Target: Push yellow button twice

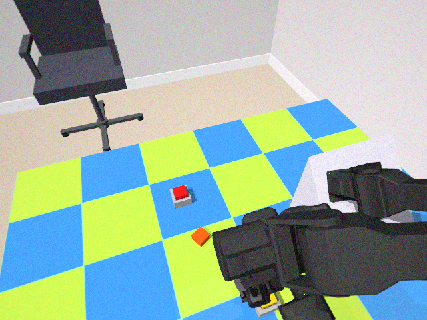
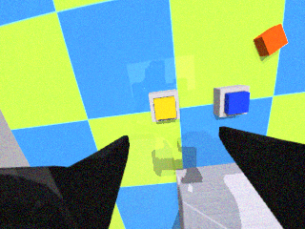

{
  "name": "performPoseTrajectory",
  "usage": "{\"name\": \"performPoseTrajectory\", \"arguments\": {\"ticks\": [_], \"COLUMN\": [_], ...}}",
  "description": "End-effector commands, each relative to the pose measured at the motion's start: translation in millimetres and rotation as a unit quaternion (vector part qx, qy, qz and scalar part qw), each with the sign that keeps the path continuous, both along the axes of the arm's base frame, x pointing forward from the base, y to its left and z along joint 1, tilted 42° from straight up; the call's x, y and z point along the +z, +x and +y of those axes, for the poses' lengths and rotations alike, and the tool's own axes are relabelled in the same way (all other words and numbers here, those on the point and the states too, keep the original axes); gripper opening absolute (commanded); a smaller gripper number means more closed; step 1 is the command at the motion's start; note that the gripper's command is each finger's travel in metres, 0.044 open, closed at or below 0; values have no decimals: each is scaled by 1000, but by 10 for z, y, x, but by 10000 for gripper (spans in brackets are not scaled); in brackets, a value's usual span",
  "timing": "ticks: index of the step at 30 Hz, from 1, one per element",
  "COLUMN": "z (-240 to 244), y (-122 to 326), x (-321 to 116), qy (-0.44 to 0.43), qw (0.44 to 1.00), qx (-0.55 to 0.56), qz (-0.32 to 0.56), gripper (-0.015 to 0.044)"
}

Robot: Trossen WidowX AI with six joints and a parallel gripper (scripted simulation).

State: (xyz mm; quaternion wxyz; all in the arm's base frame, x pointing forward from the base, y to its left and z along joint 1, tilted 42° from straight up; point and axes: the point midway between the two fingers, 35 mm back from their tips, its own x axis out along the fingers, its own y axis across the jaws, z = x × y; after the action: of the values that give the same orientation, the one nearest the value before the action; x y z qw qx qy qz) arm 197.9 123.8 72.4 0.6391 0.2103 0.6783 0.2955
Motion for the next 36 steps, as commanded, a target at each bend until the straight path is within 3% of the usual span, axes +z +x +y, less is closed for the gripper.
{"name": "performPoseTrajectory", "arguments": {"ticks": [1,7,16,36], "z": [5,396,412,544], "y": [-6,-59,-65,-78], "x": [2,-440,-457,-608], "qy": [-3,-2,-2,-2], "qw": [1000,1000,1000,1000], "qx": [11,11,11,11], "qz": [-13,-13,-12,-12], "gripper": [400,242,20,20]}}
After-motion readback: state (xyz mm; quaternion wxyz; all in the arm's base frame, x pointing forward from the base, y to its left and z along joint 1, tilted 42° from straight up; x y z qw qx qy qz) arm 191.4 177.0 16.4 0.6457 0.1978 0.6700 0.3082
